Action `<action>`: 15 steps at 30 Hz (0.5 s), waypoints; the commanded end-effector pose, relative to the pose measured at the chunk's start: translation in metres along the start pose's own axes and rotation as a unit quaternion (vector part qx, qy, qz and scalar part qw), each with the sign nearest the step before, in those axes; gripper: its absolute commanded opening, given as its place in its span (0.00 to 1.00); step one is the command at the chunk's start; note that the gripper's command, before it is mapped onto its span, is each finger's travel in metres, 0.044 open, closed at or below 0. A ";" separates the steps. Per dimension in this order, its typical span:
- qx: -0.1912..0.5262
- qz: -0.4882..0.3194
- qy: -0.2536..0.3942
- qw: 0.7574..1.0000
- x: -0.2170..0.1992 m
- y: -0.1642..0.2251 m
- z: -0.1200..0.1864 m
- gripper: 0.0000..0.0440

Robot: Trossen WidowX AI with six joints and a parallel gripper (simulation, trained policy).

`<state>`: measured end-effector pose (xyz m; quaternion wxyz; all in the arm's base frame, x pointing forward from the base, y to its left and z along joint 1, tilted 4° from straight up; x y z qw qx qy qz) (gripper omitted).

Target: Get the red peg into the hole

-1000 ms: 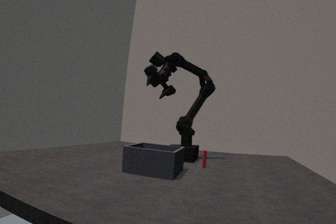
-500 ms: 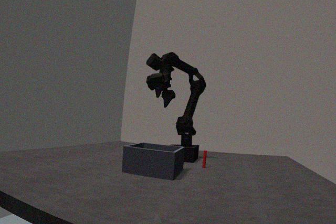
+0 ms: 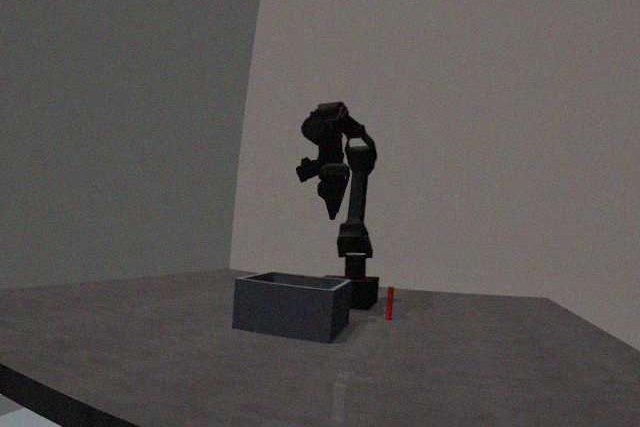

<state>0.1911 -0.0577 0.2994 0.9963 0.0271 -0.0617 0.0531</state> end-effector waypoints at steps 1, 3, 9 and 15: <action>0.004 0.028 0.034 0.999 0.009 0.011 -0.012 1.00; 0.005 0.048 0.054 0.997 0.014 0.020 -0.018 1.00; 0.002 0.101 0.111 0.989 0.025 0.049 -0.039 1.00; -0.007 0.147 0.162 0.976 0.029 0.079 -0.059 1.00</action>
Point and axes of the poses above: the point midway between the two fingers, 35 mm back from their tips, its own z axis back along the fingers, its own x axis across the jaws, y = z × x, the point moved 10 cm from there along z, back along the fingers, and after that the axes turned 2 degrees about -z, right-handed, at the moved point
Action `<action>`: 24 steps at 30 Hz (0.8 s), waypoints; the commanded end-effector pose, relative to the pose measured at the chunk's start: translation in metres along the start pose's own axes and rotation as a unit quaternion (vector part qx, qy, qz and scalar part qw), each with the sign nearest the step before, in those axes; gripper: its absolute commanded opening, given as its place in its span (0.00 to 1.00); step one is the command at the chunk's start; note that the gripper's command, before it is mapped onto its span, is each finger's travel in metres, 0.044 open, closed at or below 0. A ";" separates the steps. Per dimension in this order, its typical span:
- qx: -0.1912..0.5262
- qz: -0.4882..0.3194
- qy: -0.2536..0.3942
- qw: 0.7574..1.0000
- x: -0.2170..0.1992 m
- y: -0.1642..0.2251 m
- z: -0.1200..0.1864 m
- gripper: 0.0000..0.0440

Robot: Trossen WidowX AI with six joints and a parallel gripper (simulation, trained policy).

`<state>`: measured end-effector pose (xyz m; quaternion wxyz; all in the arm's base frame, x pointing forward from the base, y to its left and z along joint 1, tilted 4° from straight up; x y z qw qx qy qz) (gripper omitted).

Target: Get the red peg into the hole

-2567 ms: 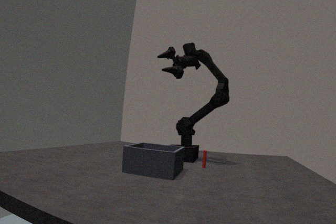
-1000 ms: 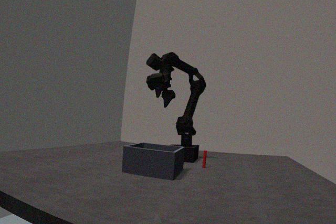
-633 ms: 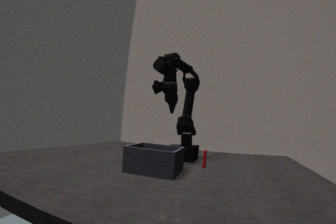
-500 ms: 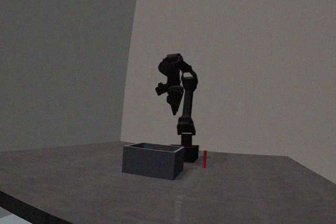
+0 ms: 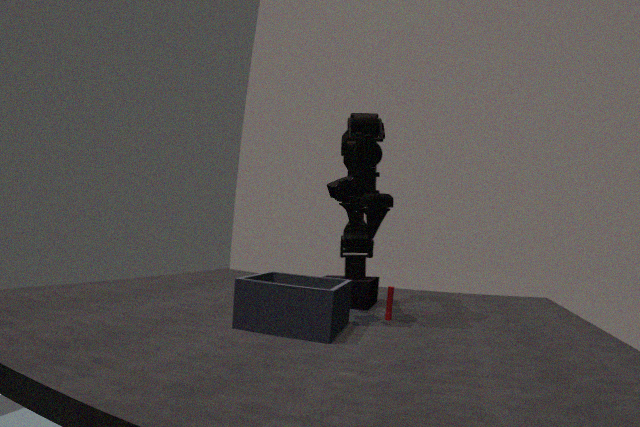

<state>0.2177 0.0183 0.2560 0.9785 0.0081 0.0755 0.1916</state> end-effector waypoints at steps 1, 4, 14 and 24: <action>-0.005 0.017 0.030 0.999 0.008 0.013 -0.010 1.00; -0.012 0.037 0.053 0.998 0.014 0.026 -0.019 1.00; -0.041 0.095 0.099 0.990 0.029 0.065 -0.051 1.00; -0.069 0.141 0.104 0.982 0.039 0.085 -0.085 1.00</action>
Point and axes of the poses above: the point midway between the two fingers, 35 mm back from their tips, its own z axis back along the fingers, its own x axis across the jaws, y = z × x, the point moved 10 cm from there along z, back along the fingers, and after that the axes turned 2 degrees about -z, right-handed, at the moved point
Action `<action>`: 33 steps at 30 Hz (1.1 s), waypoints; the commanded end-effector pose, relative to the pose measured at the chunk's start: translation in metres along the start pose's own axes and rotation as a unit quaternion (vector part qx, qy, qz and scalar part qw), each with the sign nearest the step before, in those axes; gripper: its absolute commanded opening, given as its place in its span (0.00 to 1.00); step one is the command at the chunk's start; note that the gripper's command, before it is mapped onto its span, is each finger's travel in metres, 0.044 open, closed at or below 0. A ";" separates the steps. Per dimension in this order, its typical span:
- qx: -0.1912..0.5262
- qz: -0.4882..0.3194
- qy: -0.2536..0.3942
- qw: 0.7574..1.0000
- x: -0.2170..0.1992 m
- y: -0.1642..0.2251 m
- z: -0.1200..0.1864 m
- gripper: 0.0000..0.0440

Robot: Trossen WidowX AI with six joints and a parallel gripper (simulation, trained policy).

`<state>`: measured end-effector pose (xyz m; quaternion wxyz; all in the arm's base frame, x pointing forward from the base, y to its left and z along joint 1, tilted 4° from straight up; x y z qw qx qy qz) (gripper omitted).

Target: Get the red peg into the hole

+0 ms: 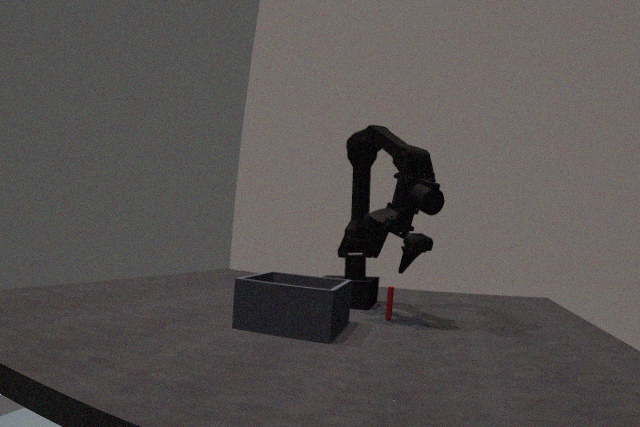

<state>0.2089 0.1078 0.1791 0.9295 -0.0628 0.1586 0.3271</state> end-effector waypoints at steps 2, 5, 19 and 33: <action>-0.012 0.012 0.004 1.000 0.008 0.005 -0.014 1.00; -0.020 0.021 0.002 1.000 0.013 0.008 -0.026 1.00; -0.052 0.042 -0.020 0.998 0.029 0.012 -0.083 0.99; -0.048 0.050 0.006 0.998 0.030 0.015 -0.117 0.26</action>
Point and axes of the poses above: the point midway between the two fingers, 35 mm back from their tips, its own z axis back along the fingers, its own x axis across the jaws, y = z × x, the point moved 10 cm from there along z, back along the fingers, and after that the axes turned 2 degrees about -z, right-handed, at the moved point
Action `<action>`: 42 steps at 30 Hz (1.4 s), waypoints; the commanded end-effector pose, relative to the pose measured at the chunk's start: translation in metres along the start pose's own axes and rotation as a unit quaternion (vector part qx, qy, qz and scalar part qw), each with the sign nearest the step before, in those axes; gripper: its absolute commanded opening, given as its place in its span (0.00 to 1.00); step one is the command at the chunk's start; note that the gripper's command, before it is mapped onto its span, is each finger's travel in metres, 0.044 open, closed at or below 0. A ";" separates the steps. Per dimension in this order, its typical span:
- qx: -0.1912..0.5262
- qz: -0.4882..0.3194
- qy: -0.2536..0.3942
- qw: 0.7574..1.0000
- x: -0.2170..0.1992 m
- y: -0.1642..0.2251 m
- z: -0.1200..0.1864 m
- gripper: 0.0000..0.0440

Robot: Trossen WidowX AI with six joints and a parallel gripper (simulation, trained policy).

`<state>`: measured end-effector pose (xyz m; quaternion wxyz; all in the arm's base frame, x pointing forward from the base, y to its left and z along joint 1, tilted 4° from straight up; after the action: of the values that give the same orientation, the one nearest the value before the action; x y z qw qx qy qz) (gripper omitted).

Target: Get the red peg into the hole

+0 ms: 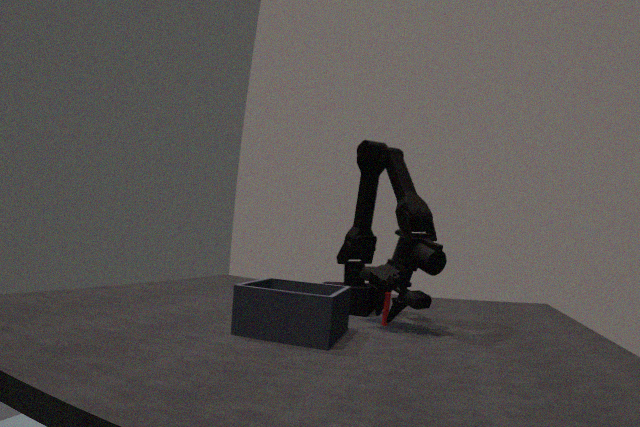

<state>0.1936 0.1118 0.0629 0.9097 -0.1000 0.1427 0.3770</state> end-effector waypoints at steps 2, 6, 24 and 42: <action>0.003 0.008 0.015 1.000 0.000 0.001 -0.006 0.14; -0.007 0.013 0.022 1.000 -0.001 -0.002 -0.001 0.02; -0.072 -0.004 0.004 0.997 -0.016 -0.038 0.073 0.00; -0.103 -0.110 -0.025 0.988 -0.037 -0.110 0.111 0.00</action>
<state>0.2624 0.0505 0.1847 0.9313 -0.1957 0.0758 0.2977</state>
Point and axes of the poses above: the point midway between the two fingers, 35 mm back from their tips, its own z axis back along the fingers, its own x axis across the jaws, y = z × x, the point moved 10 cm from there along z, back along the fingers, and after that the axes turned 2 degrees about -z, right-handed, at the moved point
